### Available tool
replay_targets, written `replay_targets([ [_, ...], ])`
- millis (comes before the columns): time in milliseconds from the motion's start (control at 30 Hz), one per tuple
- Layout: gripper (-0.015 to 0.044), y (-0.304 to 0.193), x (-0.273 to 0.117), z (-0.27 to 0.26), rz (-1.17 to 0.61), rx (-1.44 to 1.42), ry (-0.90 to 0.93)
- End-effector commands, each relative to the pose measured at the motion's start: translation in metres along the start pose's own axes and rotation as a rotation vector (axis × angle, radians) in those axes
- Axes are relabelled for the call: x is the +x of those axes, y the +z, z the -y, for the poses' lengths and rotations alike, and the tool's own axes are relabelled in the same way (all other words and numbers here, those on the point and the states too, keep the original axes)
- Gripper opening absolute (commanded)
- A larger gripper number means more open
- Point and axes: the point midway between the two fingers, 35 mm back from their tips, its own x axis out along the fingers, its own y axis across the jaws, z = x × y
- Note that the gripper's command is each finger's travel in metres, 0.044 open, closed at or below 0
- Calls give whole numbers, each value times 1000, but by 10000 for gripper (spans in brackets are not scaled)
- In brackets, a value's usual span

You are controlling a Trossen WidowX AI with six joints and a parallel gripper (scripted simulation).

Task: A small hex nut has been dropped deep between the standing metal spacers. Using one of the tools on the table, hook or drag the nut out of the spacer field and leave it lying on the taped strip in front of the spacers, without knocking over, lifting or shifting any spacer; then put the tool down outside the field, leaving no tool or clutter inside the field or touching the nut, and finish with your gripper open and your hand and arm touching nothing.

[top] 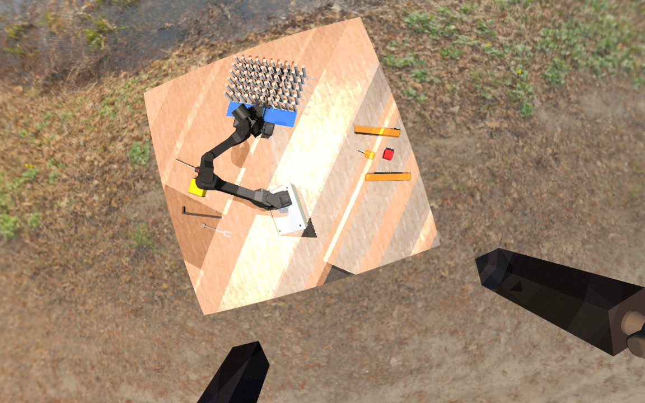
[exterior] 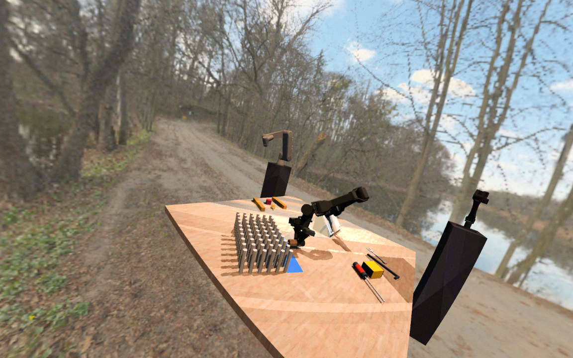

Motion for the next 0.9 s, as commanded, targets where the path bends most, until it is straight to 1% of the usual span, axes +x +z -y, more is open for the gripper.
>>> replay_targets([
  [0,0,5,0,0,3,-4,4],
  [867,0,20,4,-1,4,-5,4],
])
